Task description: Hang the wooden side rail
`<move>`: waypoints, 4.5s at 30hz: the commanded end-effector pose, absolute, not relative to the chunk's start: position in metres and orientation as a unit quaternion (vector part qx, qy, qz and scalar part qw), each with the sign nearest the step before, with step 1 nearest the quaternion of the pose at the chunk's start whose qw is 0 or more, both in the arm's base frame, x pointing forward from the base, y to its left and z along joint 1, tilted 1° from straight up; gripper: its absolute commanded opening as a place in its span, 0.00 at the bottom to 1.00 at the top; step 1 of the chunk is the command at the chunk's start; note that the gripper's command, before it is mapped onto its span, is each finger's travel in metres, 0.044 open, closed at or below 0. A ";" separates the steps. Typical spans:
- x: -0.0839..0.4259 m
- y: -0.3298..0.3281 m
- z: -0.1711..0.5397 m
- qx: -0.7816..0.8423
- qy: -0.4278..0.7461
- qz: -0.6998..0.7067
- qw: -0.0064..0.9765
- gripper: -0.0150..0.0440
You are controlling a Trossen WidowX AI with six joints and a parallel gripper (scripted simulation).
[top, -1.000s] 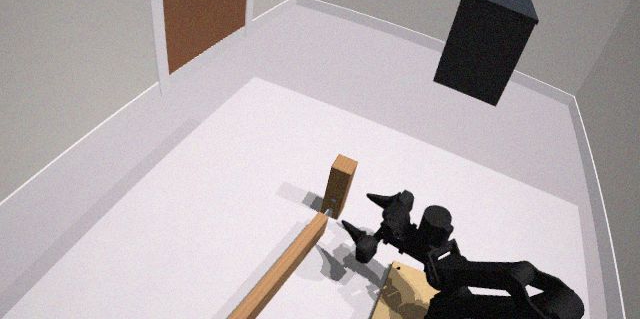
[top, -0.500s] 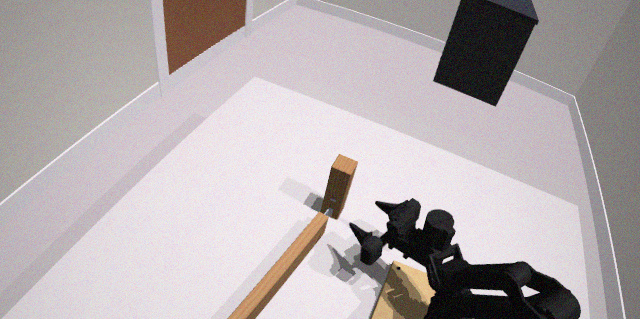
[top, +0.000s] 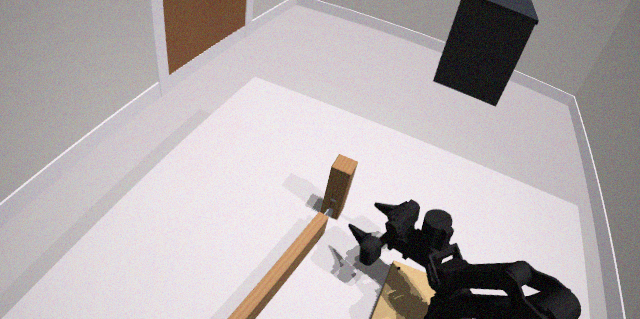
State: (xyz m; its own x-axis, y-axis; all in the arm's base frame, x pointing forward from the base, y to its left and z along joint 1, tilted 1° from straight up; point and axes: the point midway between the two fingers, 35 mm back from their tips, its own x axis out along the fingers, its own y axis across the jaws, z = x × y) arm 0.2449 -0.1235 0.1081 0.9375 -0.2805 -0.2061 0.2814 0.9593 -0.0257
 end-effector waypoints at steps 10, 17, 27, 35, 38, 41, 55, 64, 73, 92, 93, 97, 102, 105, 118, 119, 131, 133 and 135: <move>0.297 -0.114 0.124 0.109 0.224 -0.288 0.924 1.00; 0.301 -0.095 0.155 0.100 0.233 -0.383 0.888 1.00; 0.301 -0.095 0.155 0.100 0.233 -0.383 0.888 1.00; 0.301 -0.095 0.155 0.100 0.233 -0.383 0.888 1.00; 0.301 -0.095 0.155 0.100 0.233 -0.383 0.888 1.00; 0.301 -0.095 0.155 0.100 0.233 -0.383 0.888 1.00; 0.344 -0.077 0.158 -0.234 0.503 -0.115 0.824 1.00; 0.360 -0.059 0.161 -0.424 0.570 0.211 0.671 1.00; 0.361 -0.044 0.168 -0.493 0.506 0.456 0.541 1.00; 0.361 -0.043 0.168 -0.500 0.493 0.478 0.528 1.00; 0.361 -0.043 0.168 -0.500 0.493 0.478 0.528 1.00; 0.361 -0.043 0.168 -0.500 0.493 0.478 0.528 1.00; 0.363 -0.042 0.139 -0.500 0.493 0.478 0.528 1.00; 0.363 -0.042 0.133 -0.500 0.493 0.478 0.528 1.00; 0.365 -0.042 0.116 -0.500 0.493 0.478 0.528 1.00; 0.365 -0.042 0.114 -0.500 0.493 0.478 0.528 1.00; 0.367 -0.042 0.095 -0.500 0.493 0.478 0.528 1.00; 0.367 -0.042 0.092 -0.500 0.493 0.478 0.528 1.00; 0.368 -0.042 0.089 -0.500 0.493 0.478 0.528 1.00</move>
